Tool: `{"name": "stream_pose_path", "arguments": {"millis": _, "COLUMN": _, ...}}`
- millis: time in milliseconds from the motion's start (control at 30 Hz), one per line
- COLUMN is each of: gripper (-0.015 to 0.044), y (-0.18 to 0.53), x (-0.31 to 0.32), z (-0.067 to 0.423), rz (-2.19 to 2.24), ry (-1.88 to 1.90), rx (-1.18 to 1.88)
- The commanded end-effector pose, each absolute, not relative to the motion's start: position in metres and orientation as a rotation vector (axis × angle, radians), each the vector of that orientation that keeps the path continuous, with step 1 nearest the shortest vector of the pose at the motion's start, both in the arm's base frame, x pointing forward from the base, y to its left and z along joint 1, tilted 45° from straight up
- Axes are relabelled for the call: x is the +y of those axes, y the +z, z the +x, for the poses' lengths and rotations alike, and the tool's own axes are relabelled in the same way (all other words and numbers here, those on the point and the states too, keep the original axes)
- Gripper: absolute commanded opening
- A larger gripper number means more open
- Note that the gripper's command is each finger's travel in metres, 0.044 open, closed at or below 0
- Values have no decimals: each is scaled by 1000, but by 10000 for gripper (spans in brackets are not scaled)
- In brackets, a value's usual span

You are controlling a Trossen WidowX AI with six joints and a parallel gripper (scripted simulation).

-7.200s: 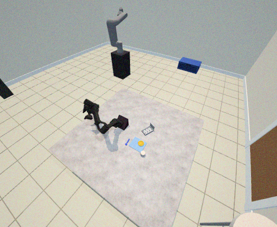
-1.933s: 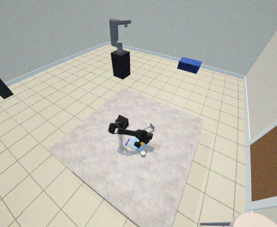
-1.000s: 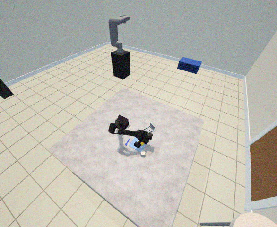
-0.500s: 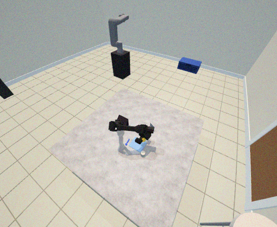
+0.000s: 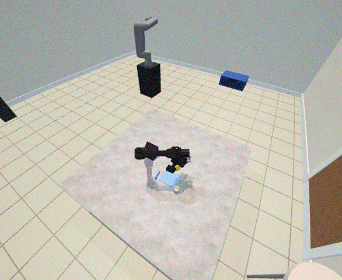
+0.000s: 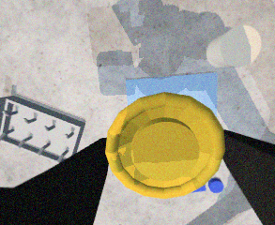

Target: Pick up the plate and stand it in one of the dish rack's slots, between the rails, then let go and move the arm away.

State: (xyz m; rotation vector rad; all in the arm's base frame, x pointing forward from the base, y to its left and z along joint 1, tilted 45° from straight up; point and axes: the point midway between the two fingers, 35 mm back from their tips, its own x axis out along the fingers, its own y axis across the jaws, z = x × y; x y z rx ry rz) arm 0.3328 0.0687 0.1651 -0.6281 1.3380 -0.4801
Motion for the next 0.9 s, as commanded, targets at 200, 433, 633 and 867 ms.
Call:
{"name": "stream_pose_path", "arguments": {"millis": 200, "gripper": 0, "y": 167, "x": 94, "z": 322, "rz": -585, "ry": -503, "rx": 1321}}
{"name": "stream_pose_path", "arguments": {"millis": 433, "gripper": 0, "y": 120, "x": 136, "z": 270, "rz": -439, "ry": -676, "rx": 1256}}
{"name": "stream_pose_path", "arguments": {"millis": 633, "gripper": 0, "y": 106, "x": 146, "z": 249, "rz": -394, "ry": -744, "rx": 1217}}
{"name": "stream_pose_path", "arguments": {"millis": 867, "gripper": 0, "y": 95, "x": 139, "z": 248, "rz": -399, "ry": -701, "rx": 1308}}
